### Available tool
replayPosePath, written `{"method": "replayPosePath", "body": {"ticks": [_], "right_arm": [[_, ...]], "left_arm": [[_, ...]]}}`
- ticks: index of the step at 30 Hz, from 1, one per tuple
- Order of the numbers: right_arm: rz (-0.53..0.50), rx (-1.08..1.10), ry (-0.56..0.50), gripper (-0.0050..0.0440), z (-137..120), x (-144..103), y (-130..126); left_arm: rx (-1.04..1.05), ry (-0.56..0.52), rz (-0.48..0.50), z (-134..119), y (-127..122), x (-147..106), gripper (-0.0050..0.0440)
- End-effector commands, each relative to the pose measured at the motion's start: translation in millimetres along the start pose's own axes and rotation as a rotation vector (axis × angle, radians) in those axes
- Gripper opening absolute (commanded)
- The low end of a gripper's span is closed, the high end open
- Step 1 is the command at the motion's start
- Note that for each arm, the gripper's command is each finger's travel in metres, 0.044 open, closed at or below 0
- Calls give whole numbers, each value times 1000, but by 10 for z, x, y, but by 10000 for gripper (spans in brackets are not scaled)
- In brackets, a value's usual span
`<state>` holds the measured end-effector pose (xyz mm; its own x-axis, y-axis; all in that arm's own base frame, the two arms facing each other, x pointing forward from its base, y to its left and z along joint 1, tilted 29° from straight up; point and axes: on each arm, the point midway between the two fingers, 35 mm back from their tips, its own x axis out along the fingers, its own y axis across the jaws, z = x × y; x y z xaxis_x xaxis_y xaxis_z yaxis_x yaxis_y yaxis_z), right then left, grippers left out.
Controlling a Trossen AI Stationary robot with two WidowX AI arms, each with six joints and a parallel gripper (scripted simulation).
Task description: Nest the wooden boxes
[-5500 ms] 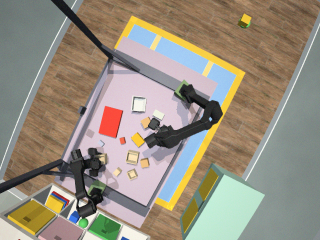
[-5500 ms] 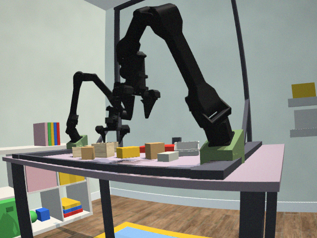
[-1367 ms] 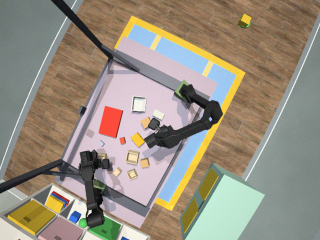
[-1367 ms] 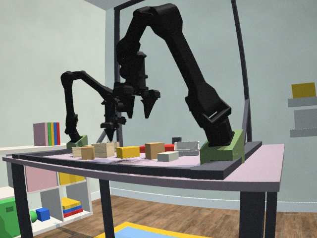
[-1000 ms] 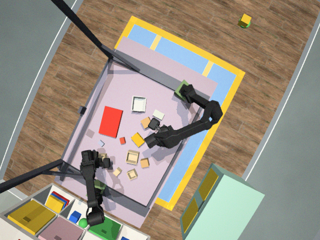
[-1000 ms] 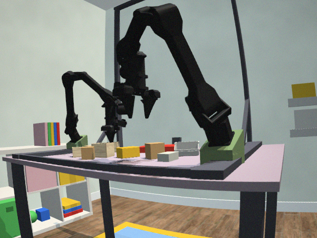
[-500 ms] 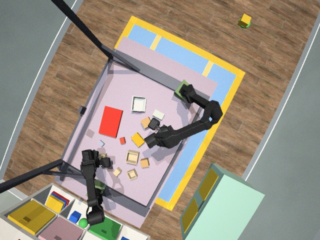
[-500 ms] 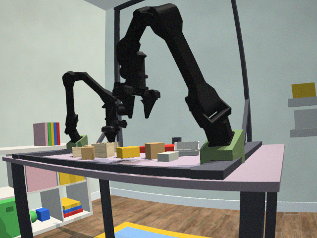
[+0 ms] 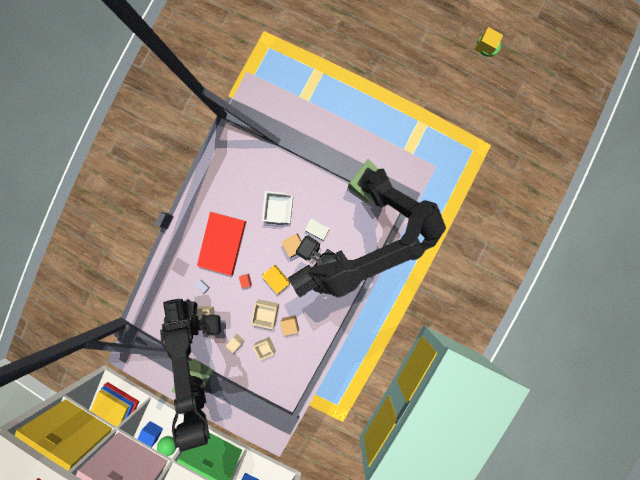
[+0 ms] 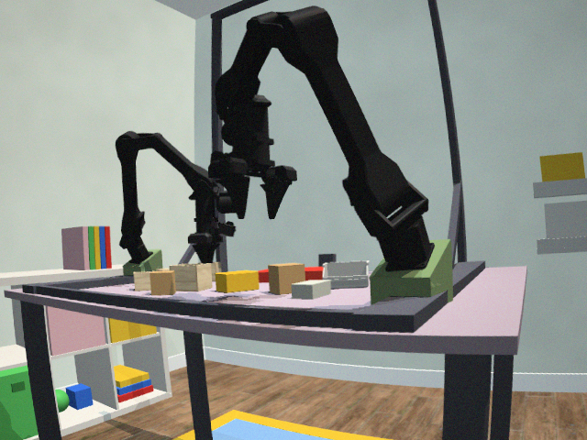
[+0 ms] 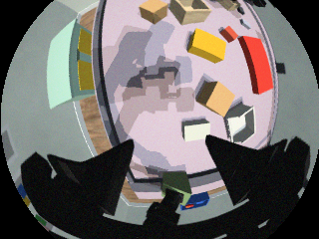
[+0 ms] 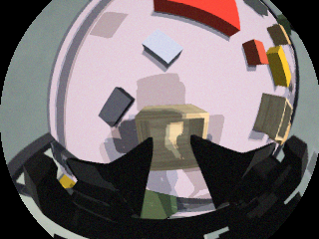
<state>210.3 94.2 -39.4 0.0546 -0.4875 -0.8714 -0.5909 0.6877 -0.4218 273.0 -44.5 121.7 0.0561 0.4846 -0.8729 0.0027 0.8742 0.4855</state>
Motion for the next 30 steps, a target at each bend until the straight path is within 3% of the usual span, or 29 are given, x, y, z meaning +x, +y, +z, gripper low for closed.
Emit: {"method": "replayPosePath", "body": {"ticks": [1, 10, 18, 22, 30], "right_arm": [[4, 13, -37, 285, 86, -137, -17], [9, 12, -37, 285, 65, -643, -10], [9, 10, -38, 285, 72, -674, -22], [4, 3, -36, 285, 136, -662, -150], [12, 3, -44, 285, 306, -807, -650]], "left_arm": [[-10, -15, -4, 11, 24, -45, 400], [-10, -15, -4, 11, 24, -45, 400], [-10, -15, -4, 11, 24, -45, 400], [-10, -15, -4, 11, 24, -45, 400], [-10, -15, -4, 11, 24, -45, 400]]}}
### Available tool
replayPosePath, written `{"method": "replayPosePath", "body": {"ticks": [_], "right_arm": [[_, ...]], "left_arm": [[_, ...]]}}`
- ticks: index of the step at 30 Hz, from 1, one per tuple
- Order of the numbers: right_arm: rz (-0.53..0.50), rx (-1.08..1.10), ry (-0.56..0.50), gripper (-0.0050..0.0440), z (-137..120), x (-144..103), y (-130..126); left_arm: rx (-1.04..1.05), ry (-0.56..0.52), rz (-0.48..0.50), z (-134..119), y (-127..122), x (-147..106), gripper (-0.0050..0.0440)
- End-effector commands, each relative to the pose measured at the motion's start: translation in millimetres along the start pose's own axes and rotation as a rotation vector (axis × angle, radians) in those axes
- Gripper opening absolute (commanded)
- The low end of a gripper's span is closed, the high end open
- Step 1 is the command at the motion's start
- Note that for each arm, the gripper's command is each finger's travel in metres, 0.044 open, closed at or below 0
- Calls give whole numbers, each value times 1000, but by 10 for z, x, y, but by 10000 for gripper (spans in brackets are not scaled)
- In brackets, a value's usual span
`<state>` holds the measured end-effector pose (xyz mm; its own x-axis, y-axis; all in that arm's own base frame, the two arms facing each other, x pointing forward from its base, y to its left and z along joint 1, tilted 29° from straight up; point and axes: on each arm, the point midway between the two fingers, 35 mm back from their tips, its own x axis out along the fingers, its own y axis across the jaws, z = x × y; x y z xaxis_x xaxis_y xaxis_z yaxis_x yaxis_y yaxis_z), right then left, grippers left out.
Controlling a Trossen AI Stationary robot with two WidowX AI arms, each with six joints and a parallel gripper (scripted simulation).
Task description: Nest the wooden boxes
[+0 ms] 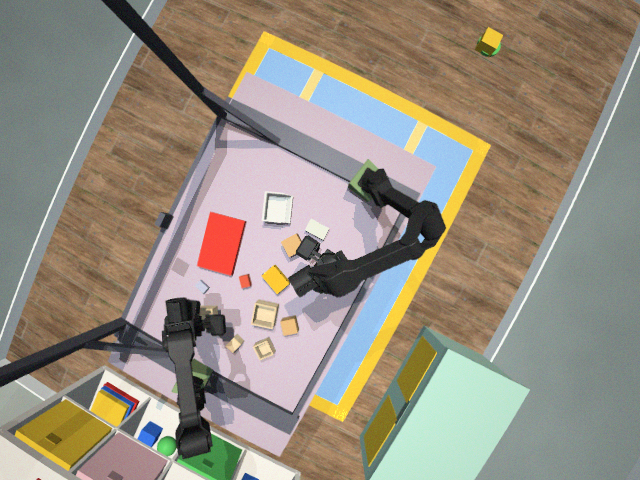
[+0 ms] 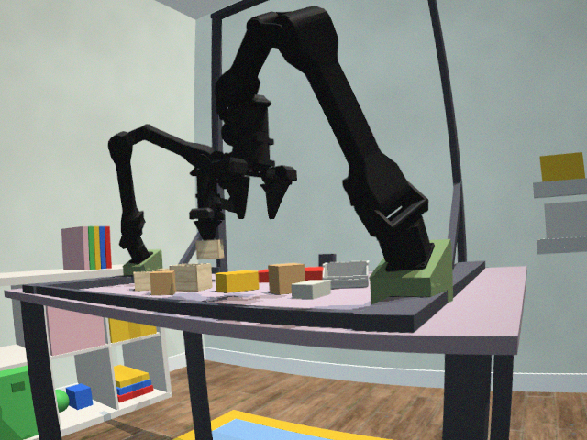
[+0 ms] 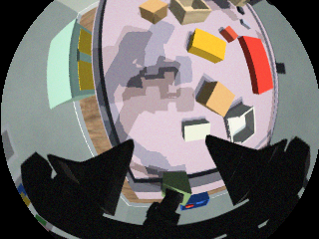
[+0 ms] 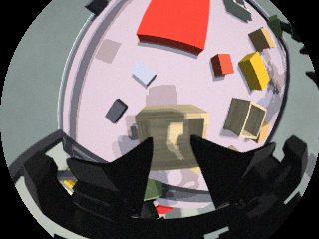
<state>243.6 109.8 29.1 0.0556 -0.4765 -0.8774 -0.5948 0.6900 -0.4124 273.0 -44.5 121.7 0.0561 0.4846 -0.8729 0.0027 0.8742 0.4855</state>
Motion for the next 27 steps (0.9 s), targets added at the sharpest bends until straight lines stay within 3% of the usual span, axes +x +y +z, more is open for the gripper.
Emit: {"method": "replayPosePath", "body": {"ticks": [1, 4, 19, 21, 27], "right_arm": [[2, 7, -36, 285, 139, -171, -339], [2, 8, -37, 285, 151, -187, -408], [-14, 13, -31, 285, 91, -389, -1505], [-14, 13, -31, 285, 91, -389, -1505], [-23, 13, -17, 285, -32, -431, -1891]], "left_arm": [[-10, -15, -4, 11, 24, -45, 400], [-10, -15, -4, 11, 24, -45, 400], [-10, -15, -4, 11, 24, -45, 400], [-10, -15, -4, 11, 24, -45, 400], [-10, -15, -4, 11, 24, -45, 400]]}}
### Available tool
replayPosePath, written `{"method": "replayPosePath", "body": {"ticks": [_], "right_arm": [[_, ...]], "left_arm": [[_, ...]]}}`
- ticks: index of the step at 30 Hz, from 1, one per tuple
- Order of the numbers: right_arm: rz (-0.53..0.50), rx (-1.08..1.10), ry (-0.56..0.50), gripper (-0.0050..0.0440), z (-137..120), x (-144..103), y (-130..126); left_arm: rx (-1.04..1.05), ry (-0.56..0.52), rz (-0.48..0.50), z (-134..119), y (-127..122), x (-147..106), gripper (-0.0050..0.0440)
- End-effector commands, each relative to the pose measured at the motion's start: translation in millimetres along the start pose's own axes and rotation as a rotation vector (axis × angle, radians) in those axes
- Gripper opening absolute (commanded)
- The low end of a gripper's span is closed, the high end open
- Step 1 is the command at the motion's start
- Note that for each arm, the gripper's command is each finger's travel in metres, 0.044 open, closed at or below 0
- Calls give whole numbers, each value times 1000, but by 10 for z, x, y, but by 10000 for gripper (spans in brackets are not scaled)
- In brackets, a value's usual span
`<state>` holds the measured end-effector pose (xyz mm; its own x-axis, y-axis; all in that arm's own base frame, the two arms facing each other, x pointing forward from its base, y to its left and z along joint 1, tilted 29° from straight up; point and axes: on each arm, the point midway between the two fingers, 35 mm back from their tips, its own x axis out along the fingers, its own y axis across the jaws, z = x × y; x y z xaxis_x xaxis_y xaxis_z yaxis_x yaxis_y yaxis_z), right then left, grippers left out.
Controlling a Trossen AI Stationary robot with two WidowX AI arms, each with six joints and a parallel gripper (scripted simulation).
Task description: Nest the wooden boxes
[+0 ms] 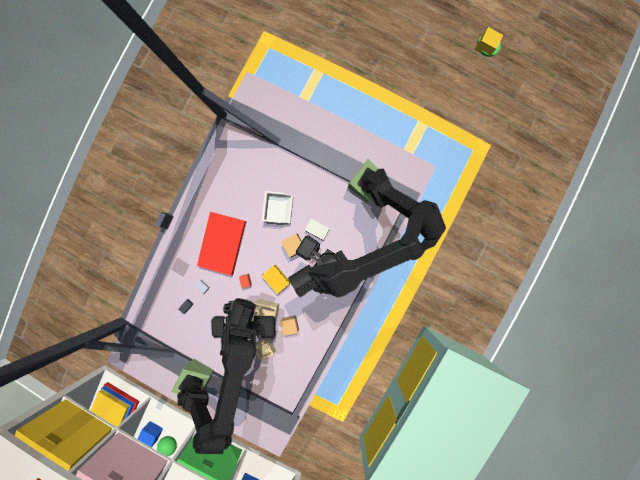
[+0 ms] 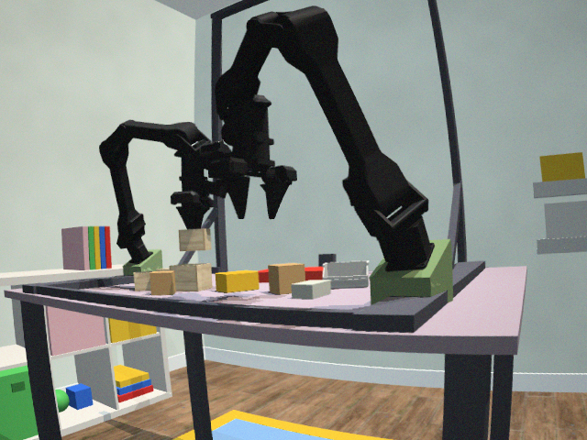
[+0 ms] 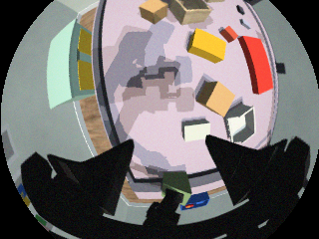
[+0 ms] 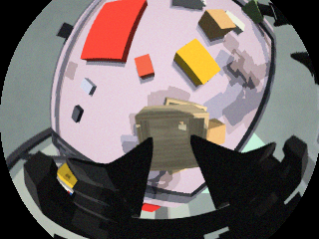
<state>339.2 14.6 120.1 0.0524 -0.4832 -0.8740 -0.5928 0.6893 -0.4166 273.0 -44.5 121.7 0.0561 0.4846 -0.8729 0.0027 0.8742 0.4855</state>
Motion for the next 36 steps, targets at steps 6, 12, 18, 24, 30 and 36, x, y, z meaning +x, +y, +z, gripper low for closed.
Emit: {"method": "replayPosePath", "body": {"ticks": [6, 12, 18, 24, 30, 36], "right_arm": [[-15, 9, -20, 285, -80, -127, -314], [-15, 9, -20, 285, -80, -127, -314], [-15, 9, -20, 285, -80, -127, -314], [-15, 9, -20, 285, -80, -127, -314], [-15, 9, -20, 285, -80, -127, -314], [-15, 9, -20, 285, -80, -127, -314]], "left_arm": [[-6, -16, 2, 8, 21, -30, 400], [30, -79, 12, 147, -127, 50, 400], [90, -244, 38, 447, -427, 147, 400], [118, -363, 55, 642, -640, 177, 400], [125, -465, 65, 796, -810, 171, 400], [149, -572, 95, 916, -1007, 169, 400]]}}
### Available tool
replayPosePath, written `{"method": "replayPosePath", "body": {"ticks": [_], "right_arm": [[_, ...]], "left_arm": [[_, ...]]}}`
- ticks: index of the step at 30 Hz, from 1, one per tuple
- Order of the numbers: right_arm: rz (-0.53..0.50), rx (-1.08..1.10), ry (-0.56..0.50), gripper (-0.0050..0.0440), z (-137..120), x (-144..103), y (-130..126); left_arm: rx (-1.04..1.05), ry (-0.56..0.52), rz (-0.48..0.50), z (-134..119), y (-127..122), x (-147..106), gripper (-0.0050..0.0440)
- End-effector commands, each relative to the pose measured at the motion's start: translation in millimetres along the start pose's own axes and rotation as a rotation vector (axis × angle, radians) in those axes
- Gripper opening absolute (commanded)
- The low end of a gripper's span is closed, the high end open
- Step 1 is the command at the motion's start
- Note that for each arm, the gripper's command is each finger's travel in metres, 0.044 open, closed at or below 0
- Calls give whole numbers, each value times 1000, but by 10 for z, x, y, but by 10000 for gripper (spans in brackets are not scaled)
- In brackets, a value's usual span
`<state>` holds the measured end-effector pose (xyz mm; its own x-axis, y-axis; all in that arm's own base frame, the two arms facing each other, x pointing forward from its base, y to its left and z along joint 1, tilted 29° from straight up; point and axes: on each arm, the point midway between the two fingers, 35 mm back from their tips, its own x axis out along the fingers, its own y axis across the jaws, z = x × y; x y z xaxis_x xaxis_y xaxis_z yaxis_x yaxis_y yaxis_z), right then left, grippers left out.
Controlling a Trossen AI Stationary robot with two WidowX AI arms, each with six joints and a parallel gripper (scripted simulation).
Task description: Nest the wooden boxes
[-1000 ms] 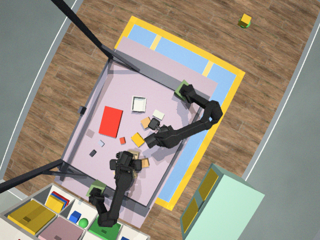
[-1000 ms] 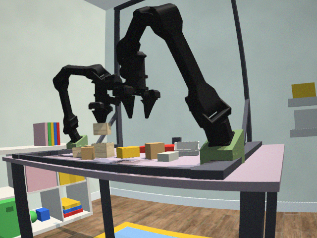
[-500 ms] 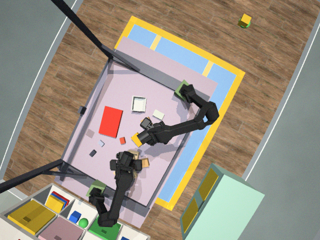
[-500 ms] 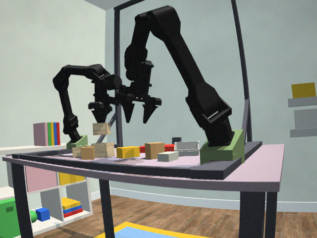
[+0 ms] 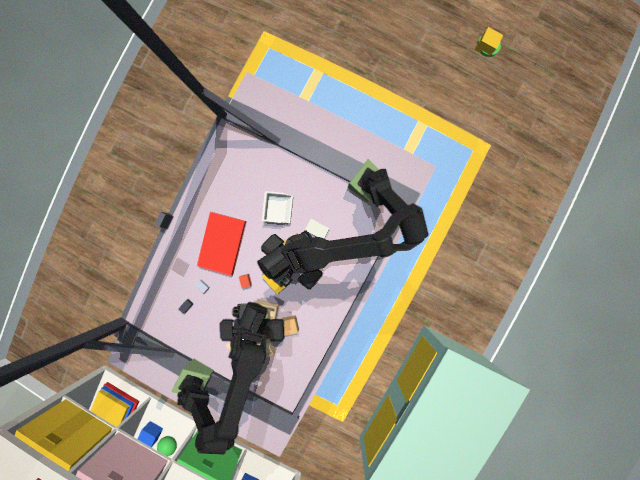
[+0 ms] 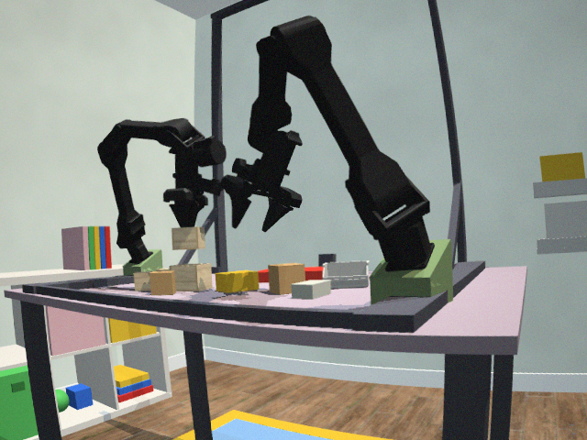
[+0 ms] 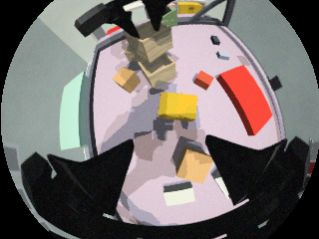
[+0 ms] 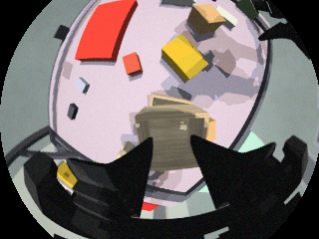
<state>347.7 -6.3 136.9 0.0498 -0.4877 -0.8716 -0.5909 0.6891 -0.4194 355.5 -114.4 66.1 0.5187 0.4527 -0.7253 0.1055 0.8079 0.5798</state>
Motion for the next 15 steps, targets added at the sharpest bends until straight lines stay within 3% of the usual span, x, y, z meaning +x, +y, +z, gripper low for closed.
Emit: {"method": "replayPosePath", "body": {"ticks": [1, 15], "right_arm": [[-12, 7, -25, 285, 6, -85, -50], [-12, 7, -25, 285, 6, -85, -50]], "left_arm": [[17, -104, 21, 138, -141, 23, 400], [24, -312, 85, 364, -461, 4, 400]]}}
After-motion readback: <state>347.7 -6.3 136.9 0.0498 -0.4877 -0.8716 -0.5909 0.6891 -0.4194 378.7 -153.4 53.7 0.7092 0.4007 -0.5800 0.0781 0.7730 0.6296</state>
